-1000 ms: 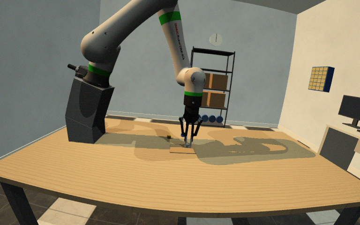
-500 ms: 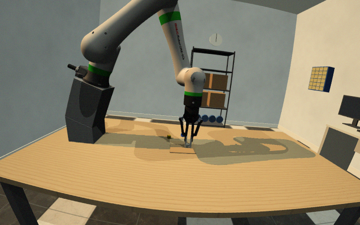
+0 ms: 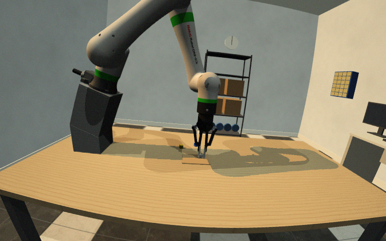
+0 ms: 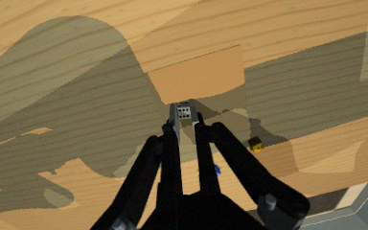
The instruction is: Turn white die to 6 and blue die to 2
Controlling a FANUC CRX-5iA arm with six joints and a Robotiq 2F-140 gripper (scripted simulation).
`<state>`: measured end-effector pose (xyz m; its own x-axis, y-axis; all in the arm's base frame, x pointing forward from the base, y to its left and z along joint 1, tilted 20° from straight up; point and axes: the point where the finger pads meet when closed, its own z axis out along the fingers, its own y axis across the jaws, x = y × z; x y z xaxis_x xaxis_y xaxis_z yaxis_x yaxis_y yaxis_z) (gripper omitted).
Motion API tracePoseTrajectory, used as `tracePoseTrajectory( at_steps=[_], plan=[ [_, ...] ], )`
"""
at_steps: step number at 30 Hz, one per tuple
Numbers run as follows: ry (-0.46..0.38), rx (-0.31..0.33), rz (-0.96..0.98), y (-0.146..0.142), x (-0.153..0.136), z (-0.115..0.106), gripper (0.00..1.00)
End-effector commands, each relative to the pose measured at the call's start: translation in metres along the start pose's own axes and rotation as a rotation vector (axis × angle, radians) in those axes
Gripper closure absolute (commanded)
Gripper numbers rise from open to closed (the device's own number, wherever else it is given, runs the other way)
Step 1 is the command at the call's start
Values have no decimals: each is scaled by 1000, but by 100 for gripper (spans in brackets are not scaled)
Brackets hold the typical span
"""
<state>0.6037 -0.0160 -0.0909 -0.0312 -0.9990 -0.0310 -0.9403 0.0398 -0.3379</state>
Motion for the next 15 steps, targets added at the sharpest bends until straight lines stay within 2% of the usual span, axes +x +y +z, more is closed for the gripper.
tracePoseTrajectory(
  at_steps=[1, 8, 15],
  plan=[
    [0, 0, 0, 0, 0, 0, 91],
    [0, 0, 0, 0, 0, 0, 91],
    [0, 0, 0, 0, 0, 0, 86]
  ],
)
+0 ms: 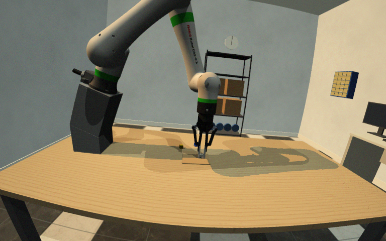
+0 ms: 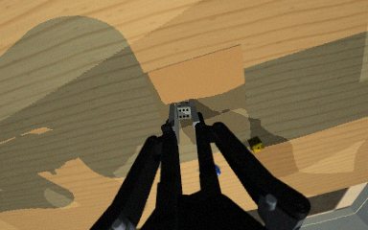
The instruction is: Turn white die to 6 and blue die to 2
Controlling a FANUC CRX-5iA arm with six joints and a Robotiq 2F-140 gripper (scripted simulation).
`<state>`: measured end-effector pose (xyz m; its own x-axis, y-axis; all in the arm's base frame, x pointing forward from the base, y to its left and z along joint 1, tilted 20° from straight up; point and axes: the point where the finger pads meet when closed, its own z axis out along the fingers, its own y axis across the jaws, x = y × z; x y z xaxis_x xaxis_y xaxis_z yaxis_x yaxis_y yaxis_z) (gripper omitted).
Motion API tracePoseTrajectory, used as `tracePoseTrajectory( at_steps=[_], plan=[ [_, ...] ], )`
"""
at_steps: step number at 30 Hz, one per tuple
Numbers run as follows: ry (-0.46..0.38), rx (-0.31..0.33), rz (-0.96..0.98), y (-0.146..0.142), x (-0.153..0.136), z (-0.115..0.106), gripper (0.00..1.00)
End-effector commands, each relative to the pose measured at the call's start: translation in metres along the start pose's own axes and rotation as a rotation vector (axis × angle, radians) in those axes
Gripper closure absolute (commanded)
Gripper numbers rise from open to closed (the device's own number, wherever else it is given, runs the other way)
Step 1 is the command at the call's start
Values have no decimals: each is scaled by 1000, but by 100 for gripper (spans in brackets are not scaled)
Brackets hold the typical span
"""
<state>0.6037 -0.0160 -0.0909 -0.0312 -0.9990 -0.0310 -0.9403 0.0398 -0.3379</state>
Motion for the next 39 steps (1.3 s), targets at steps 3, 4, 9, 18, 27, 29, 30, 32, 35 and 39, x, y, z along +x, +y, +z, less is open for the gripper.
tracePoseTrajectory(
  at_steps=[3, 4, 9, 18, 27, 29, 30, 32, 35, 39],
  plan=[
    [0, 0, 0, 0, 0, 0, 83],
    [0, 0, 0, 0, 0, 0, 83],
    [0, 0, 0, 0, 0, 0, 79],
    [0, 0, 0, 0, 0, 0, 79],
    [0, 0, 0, 0, 0, -14, 79],
    [0, 0, 0, 0, 0, -23, 79],
    [0, 0, 0, 0, 0, -28, 79],
    [0, 0, 0, 0, 0, -28, 79],
    [0, 0, 0, 0, 0, -44, 79],
    [0, 0, 0, 0, 0, -66, 79]
  ],
)
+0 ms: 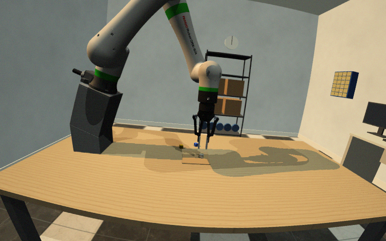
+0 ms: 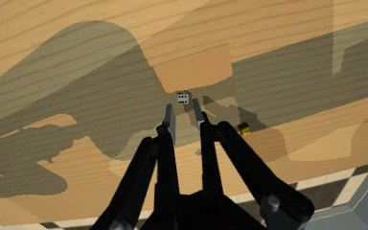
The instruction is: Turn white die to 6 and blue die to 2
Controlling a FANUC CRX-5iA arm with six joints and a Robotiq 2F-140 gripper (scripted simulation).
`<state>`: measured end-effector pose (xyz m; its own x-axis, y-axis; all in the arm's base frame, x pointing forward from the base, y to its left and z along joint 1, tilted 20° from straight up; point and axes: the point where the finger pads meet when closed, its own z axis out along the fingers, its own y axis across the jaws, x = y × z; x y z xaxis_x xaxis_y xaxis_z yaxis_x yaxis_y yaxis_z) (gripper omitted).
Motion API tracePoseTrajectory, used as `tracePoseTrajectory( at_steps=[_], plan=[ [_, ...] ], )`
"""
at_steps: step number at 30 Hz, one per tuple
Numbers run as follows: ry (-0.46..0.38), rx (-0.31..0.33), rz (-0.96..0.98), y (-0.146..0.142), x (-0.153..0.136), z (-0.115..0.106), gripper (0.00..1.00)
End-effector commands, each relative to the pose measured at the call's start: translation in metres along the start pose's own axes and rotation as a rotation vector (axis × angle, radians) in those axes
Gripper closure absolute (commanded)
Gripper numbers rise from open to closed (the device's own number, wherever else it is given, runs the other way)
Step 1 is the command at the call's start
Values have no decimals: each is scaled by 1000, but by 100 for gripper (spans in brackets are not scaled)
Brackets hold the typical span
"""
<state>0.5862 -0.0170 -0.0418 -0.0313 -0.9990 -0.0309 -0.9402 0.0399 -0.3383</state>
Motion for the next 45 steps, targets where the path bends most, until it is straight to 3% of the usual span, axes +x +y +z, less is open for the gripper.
tracePoseTrajectory(
  at_steps=[1, 6, 13, 14, 35, 45],
  plan=[
    [0, 0, 0, 0, 0, -18, 79],
    [0, 0, 0, 0, 0, -35, 79],
    [0, 0, 0, 0, 0, -38, 79],
    [0, 0, 0, 0, 0, -38, 0],
    [0, 0, -6, 0, 0, -38, 0],
    [2, -3, -339, 3, -22, -34, 0]
  ],
)
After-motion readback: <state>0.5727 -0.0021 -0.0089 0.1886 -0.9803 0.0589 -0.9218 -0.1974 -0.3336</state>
